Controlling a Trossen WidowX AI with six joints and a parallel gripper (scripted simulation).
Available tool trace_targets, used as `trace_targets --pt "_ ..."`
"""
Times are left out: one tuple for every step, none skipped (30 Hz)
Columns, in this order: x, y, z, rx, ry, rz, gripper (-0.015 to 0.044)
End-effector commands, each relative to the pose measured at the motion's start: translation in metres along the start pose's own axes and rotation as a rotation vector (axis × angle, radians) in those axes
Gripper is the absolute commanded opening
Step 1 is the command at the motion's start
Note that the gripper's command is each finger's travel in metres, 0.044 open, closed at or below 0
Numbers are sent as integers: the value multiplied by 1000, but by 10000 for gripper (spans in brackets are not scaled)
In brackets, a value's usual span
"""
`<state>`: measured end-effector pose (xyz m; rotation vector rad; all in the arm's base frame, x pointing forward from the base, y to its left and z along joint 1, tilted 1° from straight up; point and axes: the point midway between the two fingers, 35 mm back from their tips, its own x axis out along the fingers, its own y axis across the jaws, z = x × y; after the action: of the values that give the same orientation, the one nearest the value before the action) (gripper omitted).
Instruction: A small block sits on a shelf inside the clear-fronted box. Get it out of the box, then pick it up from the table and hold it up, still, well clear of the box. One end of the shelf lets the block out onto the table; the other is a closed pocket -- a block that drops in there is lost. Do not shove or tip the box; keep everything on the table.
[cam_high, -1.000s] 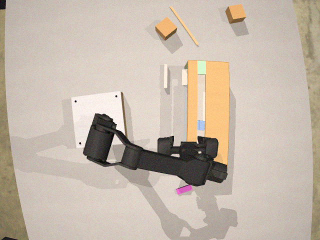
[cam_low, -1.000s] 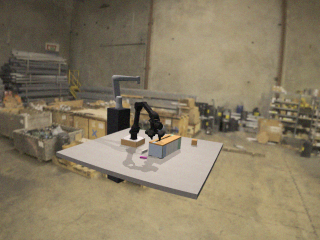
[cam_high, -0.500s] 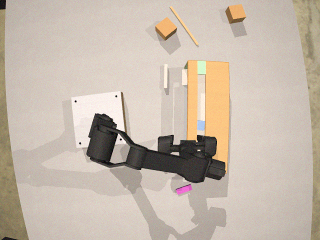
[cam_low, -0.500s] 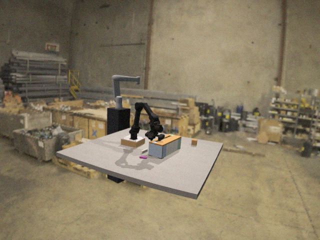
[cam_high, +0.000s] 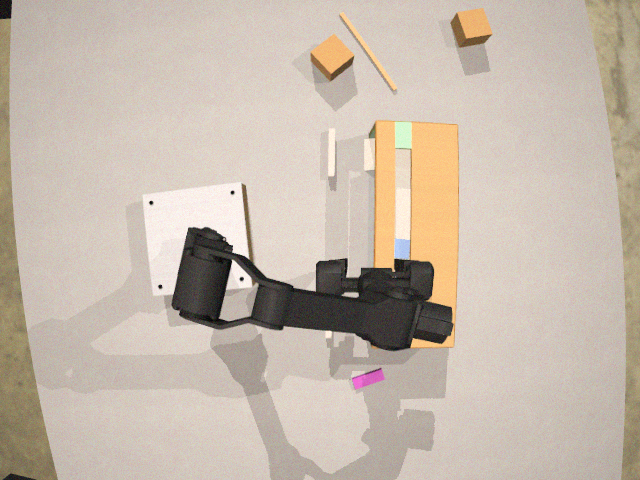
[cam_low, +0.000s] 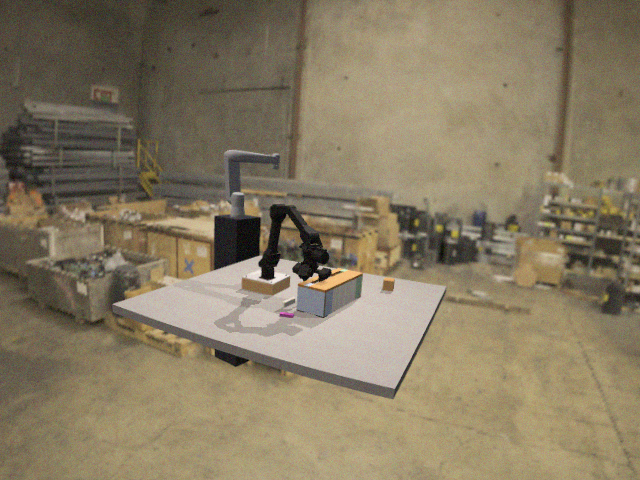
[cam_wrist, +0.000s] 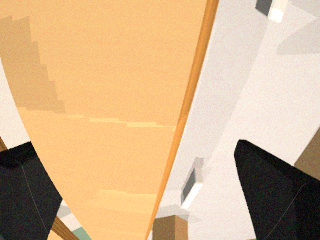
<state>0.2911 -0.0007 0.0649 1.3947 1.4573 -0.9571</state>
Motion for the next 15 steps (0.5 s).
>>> trace_targets --pt "3 0 -11 2 5 3 400" --pt "4 0 -14 2 5 3 400" --pt "5 0 -16 2 5 3 400" --pt "6 0 -19 2 5 3 400" --pt "7 0 -22 2 6 3 400" --pt "8 0 -24 2 6 3 400" --pt "9 0 -27 2 6 3 400" --pt "10 0 -30 2 7 3 400" --pt "11 0 -32 2 7 3 400" --pt "11 0 -35 2 7 3 400" --pt "12 0 -38 2 7 3 400" --pt "13 0 -41 2 8 3 400" --pt "14 0 -43 2 8 3 400" --pt "15 0 -46 2 8 3 400" --pt "16 0 -49 2 9 3 400"
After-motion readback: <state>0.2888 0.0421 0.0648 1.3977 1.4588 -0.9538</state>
